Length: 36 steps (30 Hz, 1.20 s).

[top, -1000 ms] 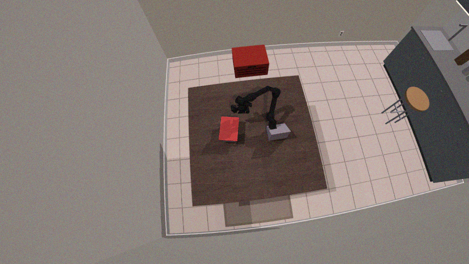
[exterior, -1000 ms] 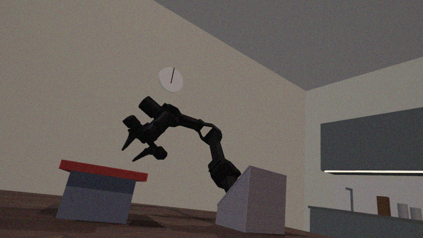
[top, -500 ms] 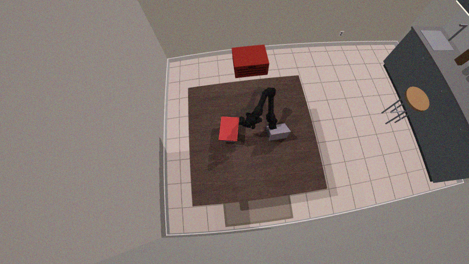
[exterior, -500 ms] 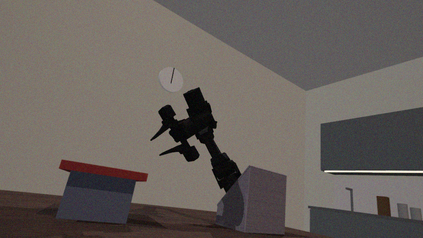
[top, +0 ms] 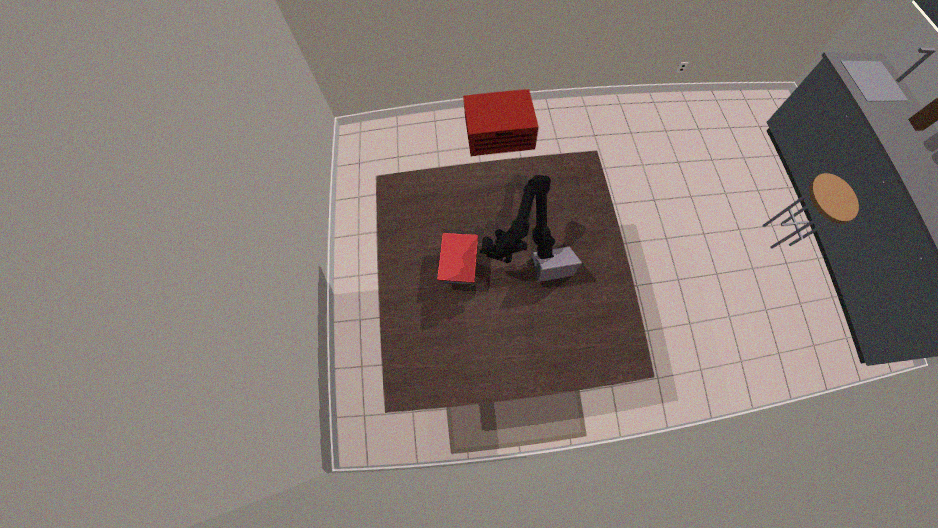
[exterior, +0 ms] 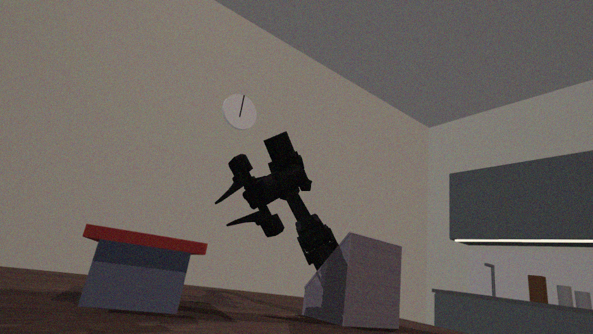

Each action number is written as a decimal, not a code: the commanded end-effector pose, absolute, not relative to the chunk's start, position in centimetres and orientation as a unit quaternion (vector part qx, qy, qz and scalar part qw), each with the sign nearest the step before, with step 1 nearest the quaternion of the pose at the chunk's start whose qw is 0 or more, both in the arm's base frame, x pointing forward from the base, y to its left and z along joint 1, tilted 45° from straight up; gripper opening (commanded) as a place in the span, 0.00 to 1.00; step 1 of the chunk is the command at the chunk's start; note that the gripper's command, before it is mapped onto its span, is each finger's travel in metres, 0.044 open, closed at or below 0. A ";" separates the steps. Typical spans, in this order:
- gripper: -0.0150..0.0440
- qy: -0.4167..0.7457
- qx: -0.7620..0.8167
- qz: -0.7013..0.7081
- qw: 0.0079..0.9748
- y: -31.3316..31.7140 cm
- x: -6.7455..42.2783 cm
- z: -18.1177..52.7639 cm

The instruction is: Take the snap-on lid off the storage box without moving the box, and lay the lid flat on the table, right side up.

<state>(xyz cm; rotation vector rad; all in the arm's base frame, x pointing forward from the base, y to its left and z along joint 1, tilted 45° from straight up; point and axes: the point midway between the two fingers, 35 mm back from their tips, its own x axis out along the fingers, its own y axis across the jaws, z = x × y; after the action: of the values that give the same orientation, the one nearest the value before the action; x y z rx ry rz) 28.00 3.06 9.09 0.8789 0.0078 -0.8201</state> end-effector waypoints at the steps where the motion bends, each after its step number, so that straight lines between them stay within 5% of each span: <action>1: 0.65 0.009 0.404 -0.391 0.827 1.1 27.4 7.0; 36: 0.65 0.013 0.406 -0.394 0.824 -2.1 30.7 5.0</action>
<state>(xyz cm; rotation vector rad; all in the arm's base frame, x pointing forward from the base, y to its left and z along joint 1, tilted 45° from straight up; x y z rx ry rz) 30.57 -1.77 5.27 0.8688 0.0209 -0.8364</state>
